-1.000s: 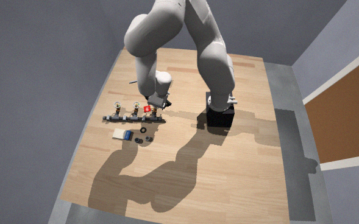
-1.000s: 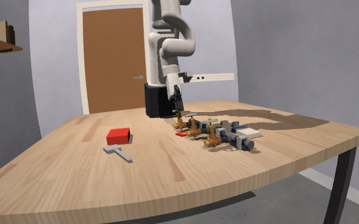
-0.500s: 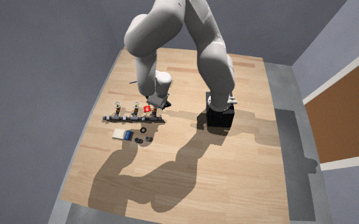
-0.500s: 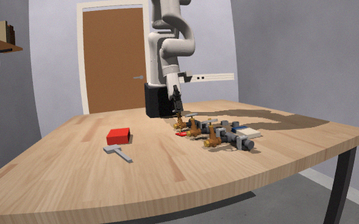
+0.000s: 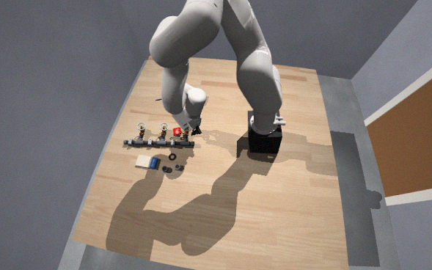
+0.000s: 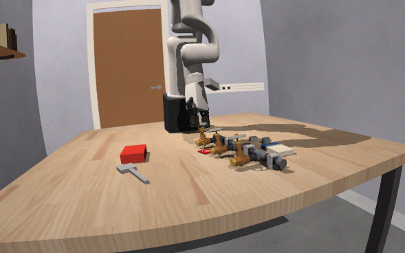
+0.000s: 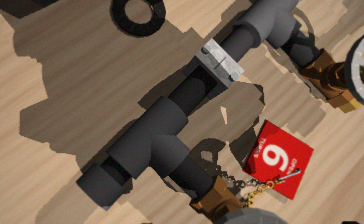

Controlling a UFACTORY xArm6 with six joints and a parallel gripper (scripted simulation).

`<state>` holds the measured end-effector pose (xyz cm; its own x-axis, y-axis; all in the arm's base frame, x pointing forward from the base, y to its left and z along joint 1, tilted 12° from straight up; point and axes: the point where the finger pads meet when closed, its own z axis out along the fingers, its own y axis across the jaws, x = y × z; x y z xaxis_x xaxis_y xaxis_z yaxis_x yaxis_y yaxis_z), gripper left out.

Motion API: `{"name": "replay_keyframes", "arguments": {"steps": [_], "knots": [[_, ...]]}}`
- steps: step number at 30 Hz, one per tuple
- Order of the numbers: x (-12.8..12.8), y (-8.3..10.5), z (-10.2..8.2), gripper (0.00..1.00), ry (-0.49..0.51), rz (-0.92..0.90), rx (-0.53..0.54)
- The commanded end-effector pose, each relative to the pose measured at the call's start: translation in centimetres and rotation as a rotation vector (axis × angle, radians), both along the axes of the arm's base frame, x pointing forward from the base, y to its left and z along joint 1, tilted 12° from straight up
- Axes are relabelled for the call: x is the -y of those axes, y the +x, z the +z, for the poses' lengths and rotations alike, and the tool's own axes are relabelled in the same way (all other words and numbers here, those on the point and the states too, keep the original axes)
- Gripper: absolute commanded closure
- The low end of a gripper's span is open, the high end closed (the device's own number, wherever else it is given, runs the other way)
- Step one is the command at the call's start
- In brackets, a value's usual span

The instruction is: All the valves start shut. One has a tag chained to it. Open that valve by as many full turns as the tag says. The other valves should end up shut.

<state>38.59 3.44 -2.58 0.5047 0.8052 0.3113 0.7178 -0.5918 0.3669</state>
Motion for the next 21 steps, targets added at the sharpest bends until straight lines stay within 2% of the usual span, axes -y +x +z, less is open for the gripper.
{"name": "replay_keyframes", "arguments": {"steps": [1,12,14,15,21], "knots": [[0.00,0.06,0.07,0.00,0.160,-0.228,-0.017],[0.00,0.06,0.07,0.00,0.397,-0.745,-0.045],[0.00,0.06,0.07,0.00,0.397,-0.745,-0.045],[0.00,0.06,0.07,0.00,0.467,-0.877,-0.053],[0.00,0.06,0.07,0.00,0.574,-1.122,-0.065]]}}
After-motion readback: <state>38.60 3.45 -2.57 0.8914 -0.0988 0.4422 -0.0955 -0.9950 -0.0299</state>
